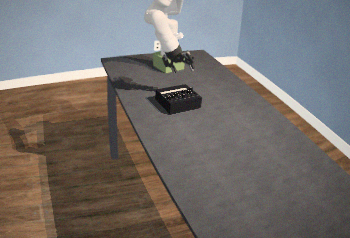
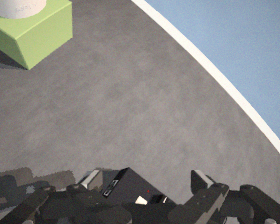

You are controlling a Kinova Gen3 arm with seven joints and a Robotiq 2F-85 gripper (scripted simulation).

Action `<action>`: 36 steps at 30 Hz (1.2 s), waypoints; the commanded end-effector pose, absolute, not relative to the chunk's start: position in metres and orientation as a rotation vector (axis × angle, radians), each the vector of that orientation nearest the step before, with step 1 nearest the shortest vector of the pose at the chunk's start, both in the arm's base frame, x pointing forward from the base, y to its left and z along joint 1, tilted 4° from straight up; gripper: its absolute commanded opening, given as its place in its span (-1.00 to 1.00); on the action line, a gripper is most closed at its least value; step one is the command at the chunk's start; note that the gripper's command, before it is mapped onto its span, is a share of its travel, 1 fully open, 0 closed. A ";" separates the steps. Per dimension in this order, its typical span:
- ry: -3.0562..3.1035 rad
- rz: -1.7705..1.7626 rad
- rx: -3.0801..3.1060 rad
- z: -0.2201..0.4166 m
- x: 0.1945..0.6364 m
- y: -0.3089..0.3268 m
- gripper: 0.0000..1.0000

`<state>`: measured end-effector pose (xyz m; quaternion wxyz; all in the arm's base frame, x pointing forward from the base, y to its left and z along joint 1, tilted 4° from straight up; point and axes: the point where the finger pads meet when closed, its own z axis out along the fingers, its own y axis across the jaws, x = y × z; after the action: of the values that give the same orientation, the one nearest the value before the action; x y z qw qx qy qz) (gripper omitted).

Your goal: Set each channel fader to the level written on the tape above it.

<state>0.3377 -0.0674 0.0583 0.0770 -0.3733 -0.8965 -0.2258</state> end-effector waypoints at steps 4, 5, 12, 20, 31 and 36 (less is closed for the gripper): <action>-2.708 -0.670 -1.089 0.061 0.342 -0.064 1.00; -2.708 -0.670 -1.089 0.061 0.342 -0.064 1.00; -2.764 -0.605 -1.006 0.063 0.343 -0.068 1.00; -2.816 -0.542 -0.923 0.065 0.345 -0.073 1.00; -2.862 -0.481 -0.842 0.068 0.348 -0.078 1.00; -2.862 -0.481 -0.842 0.068 0.348 -0.078 1.00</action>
<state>0.3471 -0.0781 0.0667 0.0610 -0.2795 -0.9449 -0.1588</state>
